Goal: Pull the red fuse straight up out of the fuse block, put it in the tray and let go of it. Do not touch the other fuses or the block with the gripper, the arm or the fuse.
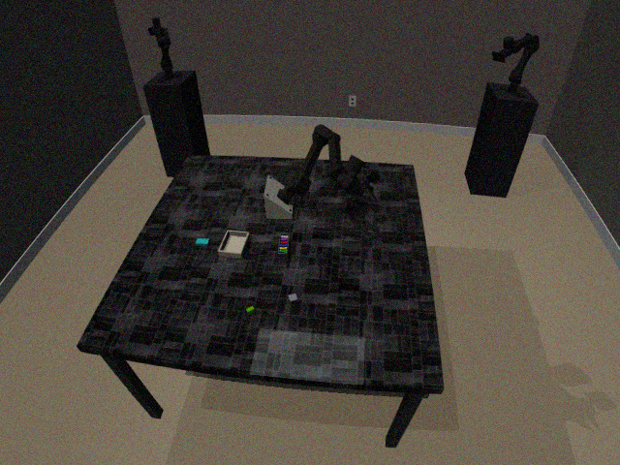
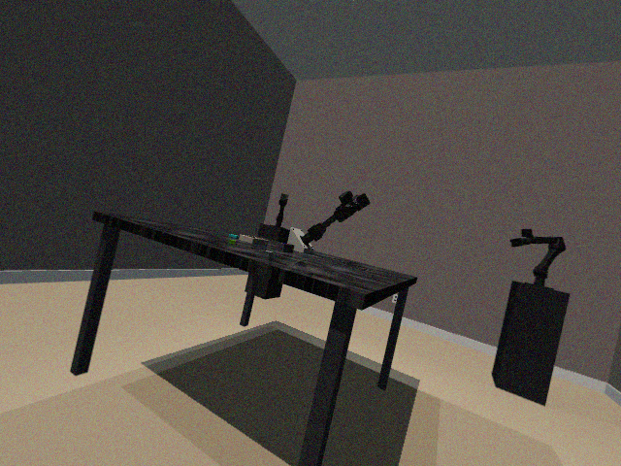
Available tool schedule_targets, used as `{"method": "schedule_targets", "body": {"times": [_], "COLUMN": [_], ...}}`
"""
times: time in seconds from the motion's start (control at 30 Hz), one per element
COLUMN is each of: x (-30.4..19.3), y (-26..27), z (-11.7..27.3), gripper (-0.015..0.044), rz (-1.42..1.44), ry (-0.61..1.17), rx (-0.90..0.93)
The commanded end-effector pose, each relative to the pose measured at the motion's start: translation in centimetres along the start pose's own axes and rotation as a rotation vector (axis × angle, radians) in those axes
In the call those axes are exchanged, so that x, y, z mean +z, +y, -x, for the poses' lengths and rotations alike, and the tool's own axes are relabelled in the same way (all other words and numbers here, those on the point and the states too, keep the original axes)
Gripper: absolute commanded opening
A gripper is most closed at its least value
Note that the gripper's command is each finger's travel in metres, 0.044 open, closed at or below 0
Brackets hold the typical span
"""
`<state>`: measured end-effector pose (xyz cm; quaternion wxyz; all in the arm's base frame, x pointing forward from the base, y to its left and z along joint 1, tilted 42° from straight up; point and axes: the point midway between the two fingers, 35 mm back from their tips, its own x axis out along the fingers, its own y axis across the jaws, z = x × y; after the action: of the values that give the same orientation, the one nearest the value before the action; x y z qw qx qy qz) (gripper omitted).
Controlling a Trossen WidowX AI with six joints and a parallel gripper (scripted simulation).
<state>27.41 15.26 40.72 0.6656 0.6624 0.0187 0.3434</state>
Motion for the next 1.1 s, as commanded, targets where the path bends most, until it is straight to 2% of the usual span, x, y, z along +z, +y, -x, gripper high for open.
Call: {"method": "schedule_targets", "body": {"times": [0.0,0.27,0.43,0.57,0.73,0.87,0.93,1.07], "x": [1.1,4.8,6.7,7.7,7.7,6.7,6.3,6.2], "y": [-5.3,-18.3,-24.8,-28.9,-31.5,-31.2,-30.7,-30.6], "z": [-0.9,1.2,5.4,10.2,16.4,20.7,21.8,21.9], "gripper": [0.0061,0.0061,0.0061,0.0061,0.0061,0.0061,0.0061,0.0061], "rz": [0.034,0.009,-0.093,-0.234,-0.519,-0.859,-1.001,-1.02], "ry": [0.012,0.045,0.071,0.104,0.146,0.171,0.175,0.176], "rx": [-0.206,-0.725,-1.032,-1.277,-1.541,-1.699,-1.736,-1.74]}}
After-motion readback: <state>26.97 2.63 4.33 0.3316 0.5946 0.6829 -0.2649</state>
